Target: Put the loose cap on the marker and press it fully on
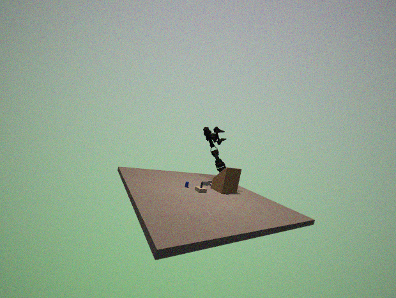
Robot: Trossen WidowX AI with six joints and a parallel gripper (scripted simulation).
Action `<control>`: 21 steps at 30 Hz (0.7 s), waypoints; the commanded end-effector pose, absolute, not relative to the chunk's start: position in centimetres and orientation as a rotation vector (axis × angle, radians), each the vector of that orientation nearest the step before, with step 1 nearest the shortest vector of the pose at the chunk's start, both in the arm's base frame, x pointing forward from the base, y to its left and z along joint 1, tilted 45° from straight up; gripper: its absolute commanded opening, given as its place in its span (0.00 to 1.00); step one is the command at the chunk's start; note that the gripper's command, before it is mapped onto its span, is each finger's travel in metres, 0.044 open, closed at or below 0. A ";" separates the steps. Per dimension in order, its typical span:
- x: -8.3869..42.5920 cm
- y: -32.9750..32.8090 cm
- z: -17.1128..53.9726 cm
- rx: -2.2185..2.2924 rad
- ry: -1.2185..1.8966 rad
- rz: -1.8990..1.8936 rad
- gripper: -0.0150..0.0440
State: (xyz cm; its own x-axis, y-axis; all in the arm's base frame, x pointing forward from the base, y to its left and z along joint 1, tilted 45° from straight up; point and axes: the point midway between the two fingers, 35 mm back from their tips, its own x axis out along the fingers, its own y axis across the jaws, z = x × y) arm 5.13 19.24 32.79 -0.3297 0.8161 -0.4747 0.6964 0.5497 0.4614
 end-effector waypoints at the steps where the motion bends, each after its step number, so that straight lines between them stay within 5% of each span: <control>1: 5.4 19.3 32.6 1.206 2.096 0.230 0.89; 6: 11.7 19.3 28.4 0.981 1.829 0.275 0.67; 21: 28.7 8.1 14.7 -0.211 1.437 0.234 0.67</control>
State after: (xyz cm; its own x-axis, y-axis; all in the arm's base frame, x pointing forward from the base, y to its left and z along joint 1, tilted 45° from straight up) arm 25.45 12.31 17.96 0.0948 0.2490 -0.9638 -0.0981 0.9658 0.2399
